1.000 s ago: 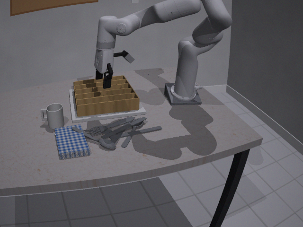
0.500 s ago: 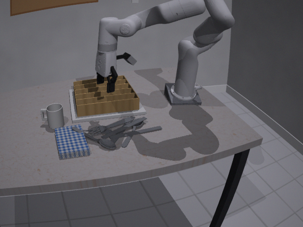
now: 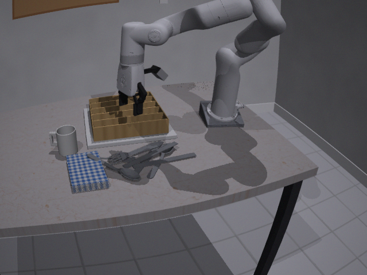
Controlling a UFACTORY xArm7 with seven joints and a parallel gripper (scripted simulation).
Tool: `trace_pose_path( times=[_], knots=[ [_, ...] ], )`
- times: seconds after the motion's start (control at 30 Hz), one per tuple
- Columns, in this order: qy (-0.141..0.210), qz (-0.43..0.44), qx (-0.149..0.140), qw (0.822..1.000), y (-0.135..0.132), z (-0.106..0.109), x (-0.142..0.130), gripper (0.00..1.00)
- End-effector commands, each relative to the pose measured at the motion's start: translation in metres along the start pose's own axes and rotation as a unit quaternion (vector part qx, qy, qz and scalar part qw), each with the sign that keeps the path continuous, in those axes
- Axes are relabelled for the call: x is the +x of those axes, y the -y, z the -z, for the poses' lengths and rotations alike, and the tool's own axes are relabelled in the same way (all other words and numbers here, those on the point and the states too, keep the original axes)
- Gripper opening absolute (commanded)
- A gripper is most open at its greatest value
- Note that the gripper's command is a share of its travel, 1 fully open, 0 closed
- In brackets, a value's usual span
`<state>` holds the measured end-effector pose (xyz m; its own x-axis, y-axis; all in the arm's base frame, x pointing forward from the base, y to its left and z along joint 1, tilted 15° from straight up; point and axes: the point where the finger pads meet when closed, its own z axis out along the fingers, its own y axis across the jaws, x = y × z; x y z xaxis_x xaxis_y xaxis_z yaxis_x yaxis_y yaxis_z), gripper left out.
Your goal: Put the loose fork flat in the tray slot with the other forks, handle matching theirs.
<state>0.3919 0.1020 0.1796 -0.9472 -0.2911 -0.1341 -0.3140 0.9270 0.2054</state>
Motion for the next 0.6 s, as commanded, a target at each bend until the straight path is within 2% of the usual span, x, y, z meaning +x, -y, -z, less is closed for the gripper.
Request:
trace_pose_path(
  times=[0.0, 0.07, 0.57],
  knots=[
    [0.002, 0.001, -0.001, 1.0, -0.001, 0.001, -0.001, 1.0],
    [0.0, 0.017, -0.007, 1.0, -0.015, 0.001, -0.003, 1.0],
    [-0.001, 0.026, -0.011, 1.0, -0.024, 0.001, -0.004, 1.0]
  ],
)
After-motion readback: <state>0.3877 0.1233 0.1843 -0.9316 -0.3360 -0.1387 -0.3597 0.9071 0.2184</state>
